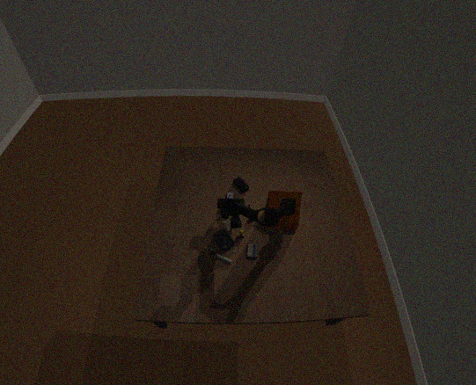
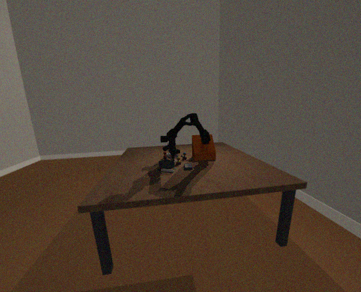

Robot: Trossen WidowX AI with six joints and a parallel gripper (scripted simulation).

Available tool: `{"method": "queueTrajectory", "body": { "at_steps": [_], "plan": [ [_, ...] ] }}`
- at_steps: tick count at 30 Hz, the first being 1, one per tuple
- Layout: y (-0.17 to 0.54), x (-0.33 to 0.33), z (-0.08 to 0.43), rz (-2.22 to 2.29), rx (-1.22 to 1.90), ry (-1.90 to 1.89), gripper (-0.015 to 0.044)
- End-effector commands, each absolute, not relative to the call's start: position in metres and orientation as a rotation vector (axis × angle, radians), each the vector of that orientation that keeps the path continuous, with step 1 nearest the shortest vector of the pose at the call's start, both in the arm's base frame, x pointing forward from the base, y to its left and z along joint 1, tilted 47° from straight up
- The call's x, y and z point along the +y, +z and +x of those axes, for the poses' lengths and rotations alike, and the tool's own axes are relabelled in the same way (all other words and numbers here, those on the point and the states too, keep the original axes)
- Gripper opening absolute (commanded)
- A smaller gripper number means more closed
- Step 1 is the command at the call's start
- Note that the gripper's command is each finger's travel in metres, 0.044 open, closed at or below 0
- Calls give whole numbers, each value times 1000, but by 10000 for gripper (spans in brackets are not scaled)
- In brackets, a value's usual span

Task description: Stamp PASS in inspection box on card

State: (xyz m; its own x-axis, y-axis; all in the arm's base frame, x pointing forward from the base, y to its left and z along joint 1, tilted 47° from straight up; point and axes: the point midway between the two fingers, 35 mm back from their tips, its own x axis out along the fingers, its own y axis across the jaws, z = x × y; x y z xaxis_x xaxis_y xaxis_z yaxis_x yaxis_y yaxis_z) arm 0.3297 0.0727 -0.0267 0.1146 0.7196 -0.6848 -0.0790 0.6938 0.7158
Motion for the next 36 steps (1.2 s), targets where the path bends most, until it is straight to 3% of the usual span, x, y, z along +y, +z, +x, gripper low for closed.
{"method": "queueTrajectory", "body": {
  "at_steps": [1, 36],
  "plan": [
    [-25, 73, 329, 593, 1341, 643, 0],
    [-1, 45, 327, 590, 1342, 640, 0]
  ]
}}
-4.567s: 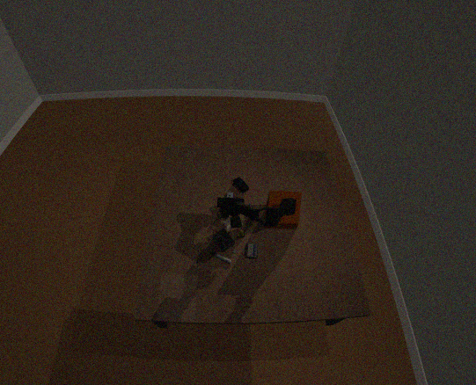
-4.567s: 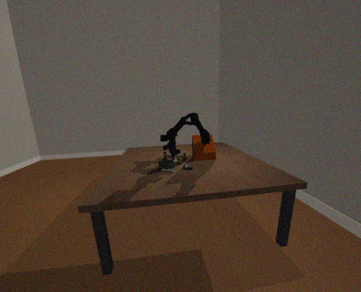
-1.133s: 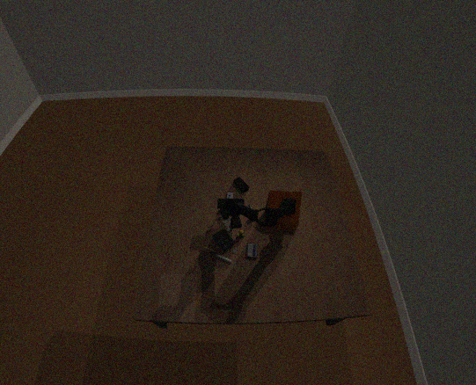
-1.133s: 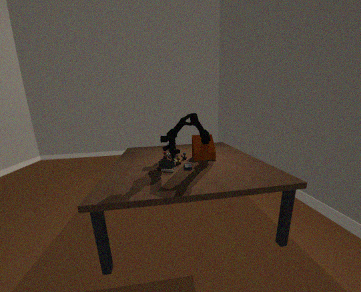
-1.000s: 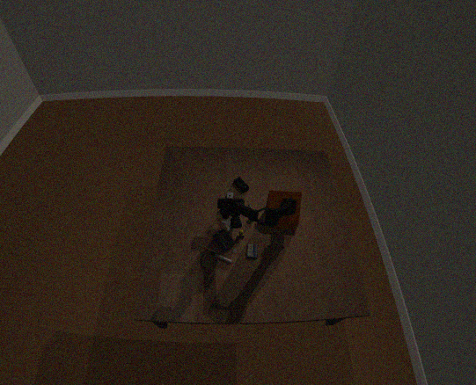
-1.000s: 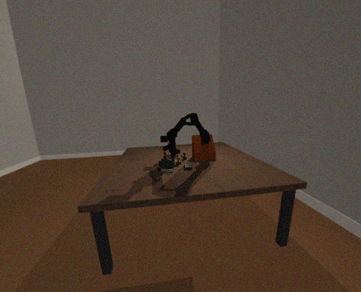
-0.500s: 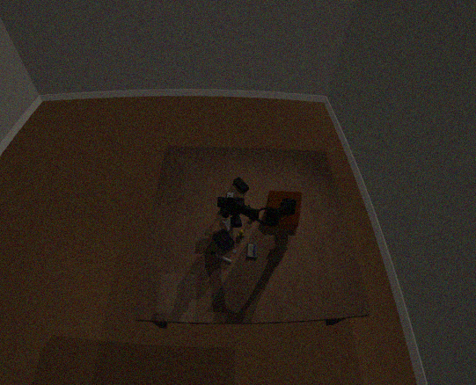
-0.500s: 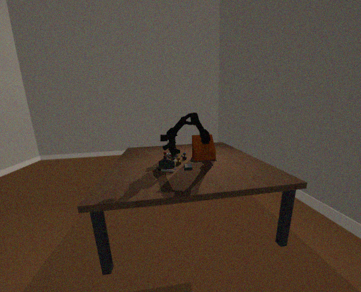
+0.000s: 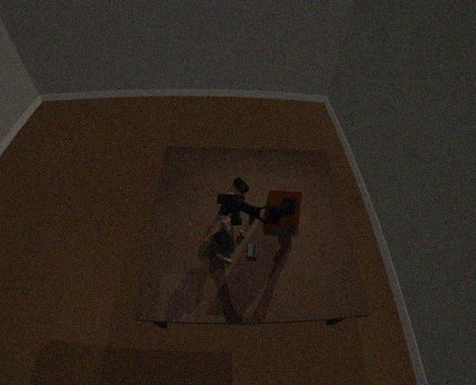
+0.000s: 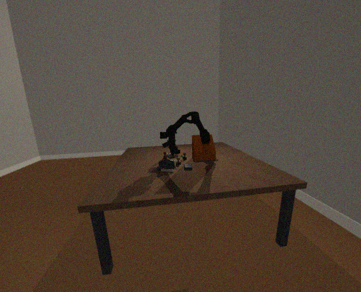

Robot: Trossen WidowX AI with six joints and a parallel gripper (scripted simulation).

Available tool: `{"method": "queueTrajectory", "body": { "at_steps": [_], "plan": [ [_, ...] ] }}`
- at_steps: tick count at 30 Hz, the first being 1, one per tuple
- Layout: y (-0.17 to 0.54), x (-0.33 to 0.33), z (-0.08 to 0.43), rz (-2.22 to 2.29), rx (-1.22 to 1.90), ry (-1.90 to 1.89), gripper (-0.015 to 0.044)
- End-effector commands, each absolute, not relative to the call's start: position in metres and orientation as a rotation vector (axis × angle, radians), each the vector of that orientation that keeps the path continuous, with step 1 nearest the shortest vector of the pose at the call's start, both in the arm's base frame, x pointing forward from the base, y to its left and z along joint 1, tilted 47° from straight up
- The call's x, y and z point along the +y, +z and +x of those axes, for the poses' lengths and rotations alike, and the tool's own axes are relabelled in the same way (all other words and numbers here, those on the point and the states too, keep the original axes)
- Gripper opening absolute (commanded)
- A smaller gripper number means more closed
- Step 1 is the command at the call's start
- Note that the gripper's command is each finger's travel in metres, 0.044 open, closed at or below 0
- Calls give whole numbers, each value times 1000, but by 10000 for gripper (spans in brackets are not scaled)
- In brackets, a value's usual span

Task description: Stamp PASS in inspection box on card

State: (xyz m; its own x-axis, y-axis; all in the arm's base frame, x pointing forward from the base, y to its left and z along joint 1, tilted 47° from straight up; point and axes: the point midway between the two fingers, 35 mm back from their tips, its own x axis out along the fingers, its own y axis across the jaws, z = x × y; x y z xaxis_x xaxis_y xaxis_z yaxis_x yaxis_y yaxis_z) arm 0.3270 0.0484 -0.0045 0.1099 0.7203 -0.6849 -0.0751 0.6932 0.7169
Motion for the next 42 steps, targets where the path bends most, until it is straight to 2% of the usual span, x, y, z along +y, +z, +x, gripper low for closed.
{"method": "queueTrajectory", "body": {
  "at_steps": [1, 20, 42],
  "plan": [
    [0, 44, 327, 590, 1342, 640, 0],
    [19, 22, 323, 590, 1342, 640, 0],
    [-81, -72, 252, 568, 1356, 608, 0]
  ]
}}
